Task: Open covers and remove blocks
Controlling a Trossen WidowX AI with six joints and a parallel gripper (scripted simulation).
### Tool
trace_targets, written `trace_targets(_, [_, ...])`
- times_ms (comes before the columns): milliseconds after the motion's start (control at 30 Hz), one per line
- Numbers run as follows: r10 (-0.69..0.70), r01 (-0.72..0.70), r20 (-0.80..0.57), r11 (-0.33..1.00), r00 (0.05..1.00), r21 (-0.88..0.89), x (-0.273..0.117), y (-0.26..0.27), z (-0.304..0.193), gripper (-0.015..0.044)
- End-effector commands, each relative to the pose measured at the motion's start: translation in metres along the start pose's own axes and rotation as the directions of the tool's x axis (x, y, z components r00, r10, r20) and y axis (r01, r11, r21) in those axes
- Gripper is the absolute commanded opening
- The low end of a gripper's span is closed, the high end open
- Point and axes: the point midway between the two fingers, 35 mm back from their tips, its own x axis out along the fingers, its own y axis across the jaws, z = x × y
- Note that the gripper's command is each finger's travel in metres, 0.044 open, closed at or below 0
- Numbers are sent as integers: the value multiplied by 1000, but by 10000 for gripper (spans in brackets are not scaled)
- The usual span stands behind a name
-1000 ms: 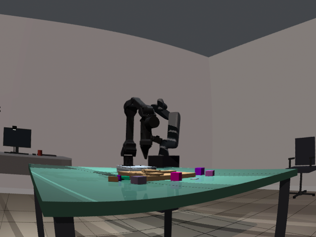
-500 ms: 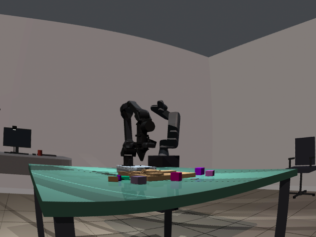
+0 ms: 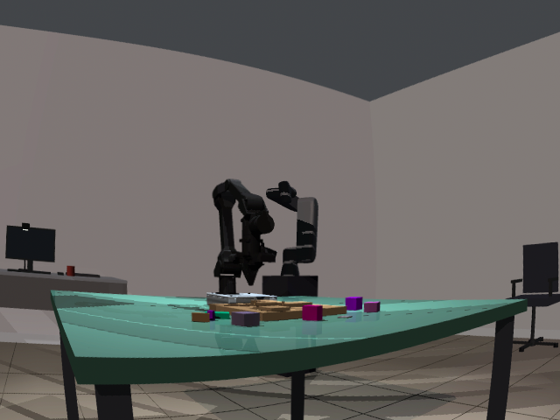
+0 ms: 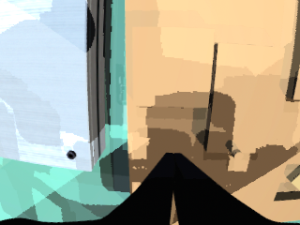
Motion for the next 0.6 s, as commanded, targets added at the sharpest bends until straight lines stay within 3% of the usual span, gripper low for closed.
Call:
trace_targets(0, [-3,3,1,1000,1000,-7,0,0,0,0])
trace_targets(567, [-3,3,1,1000,1000,-7,12,-2,0,0])
